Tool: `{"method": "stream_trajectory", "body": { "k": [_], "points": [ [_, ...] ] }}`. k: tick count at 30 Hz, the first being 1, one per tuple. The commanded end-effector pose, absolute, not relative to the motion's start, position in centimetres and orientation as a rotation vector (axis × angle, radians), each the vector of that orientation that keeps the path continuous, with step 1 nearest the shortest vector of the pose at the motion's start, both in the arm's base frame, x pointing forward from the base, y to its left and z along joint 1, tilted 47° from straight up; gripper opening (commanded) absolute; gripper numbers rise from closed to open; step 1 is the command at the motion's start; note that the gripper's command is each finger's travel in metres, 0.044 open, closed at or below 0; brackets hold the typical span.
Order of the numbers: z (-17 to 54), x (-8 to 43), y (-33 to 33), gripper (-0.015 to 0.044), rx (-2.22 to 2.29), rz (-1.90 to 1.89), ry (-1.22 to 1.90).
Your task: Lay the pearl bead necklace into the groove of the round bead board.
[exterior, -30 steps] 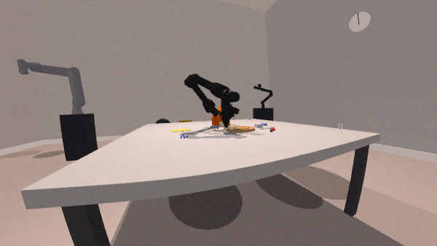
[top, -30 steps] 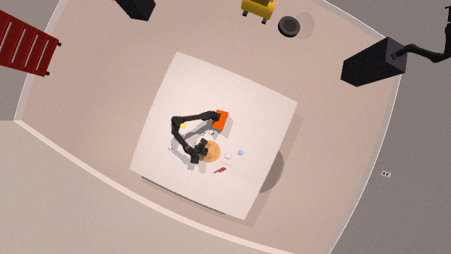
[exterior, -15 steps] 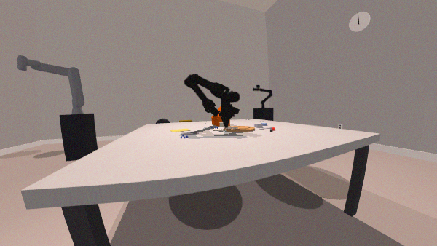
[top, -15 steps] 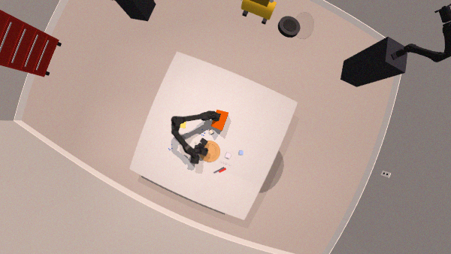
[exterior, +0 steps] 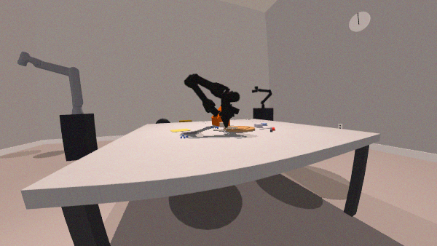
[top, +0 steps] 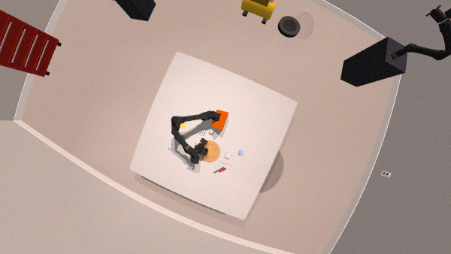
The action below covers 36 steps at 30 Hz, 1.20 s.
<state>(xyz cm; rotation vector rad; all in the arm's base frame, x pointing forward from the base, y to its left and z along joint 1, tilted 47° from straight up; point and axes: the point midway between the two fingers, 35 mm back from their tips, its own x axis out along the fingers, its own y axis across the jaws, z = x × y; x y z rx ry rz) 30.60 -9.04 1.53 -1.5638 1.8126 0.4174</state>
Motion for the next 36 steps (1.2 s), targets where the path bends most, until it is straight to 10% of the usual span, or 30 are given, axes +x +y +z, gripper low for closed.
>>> {"method": "stream_trajectory", "body": {
  "k": [1, 36],
  "points": [
    [1.8, 30.6, -8.7, 0.0, -1.563, 0.417, 1.814],
    [-1.4, 29.9, -3.6, 0.0, -1.565, 0.422, 1.816]
  ]
}}
